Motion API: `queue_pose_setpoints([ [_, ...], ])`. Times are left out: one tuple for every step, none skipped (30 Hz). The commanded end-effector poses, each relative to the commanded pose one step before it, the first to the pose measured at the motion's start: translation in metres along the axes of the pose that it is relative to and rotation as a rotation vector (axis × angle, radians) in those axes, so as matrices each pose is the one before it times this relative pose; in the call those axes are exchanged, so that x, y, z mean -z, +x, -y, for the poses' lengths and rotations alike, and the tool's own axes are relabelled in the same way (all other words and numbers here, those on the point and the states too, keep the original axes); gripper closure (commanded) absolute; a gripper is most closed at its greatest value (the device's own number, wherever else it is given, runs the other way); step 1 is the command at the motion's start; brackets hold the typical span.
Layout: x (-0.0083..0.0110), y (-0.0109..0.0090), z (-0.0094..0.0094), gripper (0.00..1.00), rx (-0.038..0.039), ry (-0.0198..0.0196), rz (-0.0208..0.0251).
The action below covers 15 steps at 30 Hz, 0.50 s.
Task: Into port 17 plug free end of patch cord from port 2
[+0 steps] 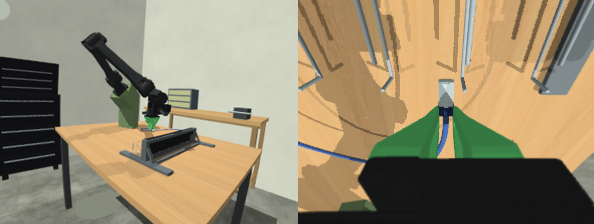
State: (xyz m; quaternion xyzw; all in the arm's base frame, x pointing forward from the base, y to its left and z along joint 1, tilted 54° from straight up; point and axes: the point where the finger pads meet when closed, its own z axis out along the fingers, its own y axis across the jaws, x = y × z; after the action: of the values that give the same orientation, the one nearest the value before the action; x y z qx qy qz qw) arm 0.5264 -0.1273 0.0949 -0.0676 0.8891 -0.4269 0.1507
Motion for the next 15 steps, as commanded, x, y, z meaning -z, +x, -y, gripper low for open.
queue_pose_setpoints([
  [-0.00813, -0.00090, 0.00179, 1.00, 0.01705, 0.00094, -0.01596],
  [0.00004, -0.00033, 0.00026, 1.00, -0.00053, 0.00019, 0.00041],
  [0.00005, -0.00031, 0.00025, 1.00, -0.00044, 0.00015, 0.00034],
  [0.00005, -0.00029, 0.00023, 1.00, -0.00035, 0.00012, 0.00027],
  [0.00005, -0.00027, 0.00022, 1.00, -0.00029, 0.00010, 0.00023],
  [0.00004, -0.00023, 0.00019, 1.00, -0.00022, 0.00008, 0.00016],
  [0.00003, -0.00019, 0.00016, 1.00, -0.00018, 0.00006, 0.00014],
  [0.00003, -0.00018, 0.00015, 1.00, -0.00023, 0.00008, 0.00018],
  [0.00000, -0.00007, 0.00006, 1.00, -0.00013, 0.00004, 0.00010],
  [-0.00005, 0.00013, -0.00008, 1.00, 0.00018, -0.00006, -0.00016],
  [-0.00009, 0.00033, -0.00022, 1.00, 0.00053, -0.00019, -0.00046],
  [-0.00012, 0.00049, -0.00032, 1.00, 0.00080, -0.00029, -0.00069],
  [-0.00013, 0.00056, -0.00037, 1.00, 0.00094, -0.00033, -0.00080],
  [-0.00012, 0.00051, -0.00034, 1.00, 0.00086, -0.00031, -0.00073],
  [-0.00010, 0.00043, -0.00029, 1.00, 0.00074, -0.00026, -0.00063],
])
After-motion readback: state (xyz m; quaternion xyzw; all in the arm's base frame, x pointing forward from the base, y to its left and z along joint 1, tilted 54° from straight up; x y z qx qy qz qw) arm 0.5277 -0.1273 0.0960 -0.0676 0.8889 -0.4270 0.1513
